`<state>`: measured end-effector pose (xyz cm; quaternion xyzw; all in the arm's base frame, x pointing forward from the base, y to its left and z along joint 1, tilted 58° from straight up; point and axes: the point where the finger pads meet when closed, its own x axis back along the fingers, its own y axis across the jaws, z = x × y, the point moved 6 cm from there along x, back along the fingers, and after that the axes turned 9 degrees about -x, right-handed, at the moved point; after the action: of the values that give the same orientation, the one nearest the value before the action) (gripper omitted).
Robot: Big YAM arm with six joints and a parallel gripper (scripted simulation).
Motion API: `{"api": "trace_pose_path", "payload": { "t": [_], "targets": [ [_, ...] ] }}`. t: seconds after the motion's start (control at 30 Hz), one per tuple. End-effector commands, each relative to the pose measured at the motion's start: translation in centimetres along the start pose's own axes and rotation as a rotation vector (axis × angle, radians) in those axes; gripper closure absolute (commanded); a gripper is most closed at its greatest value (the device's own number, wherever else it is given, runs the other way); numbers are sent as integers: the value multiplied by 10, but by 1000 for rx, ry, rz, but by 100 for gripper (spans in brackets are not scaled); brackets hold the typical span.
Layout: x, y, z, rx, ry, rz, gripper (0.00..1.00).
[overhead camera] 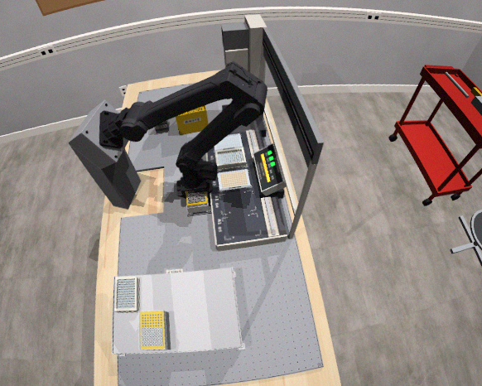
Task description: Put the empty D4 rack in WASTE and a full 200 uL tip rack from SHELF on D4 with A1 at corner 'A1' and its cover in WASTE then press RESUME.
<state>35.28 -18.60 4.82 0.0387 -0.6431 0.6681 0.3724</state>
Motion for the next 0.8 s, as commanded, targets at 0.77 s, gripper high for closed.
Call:
{"api": "trace_pose_path", "payload": {
  "t": [0.77],
  "targets": [
    [1,-5,4,8,5,18,0]
  ]
}}
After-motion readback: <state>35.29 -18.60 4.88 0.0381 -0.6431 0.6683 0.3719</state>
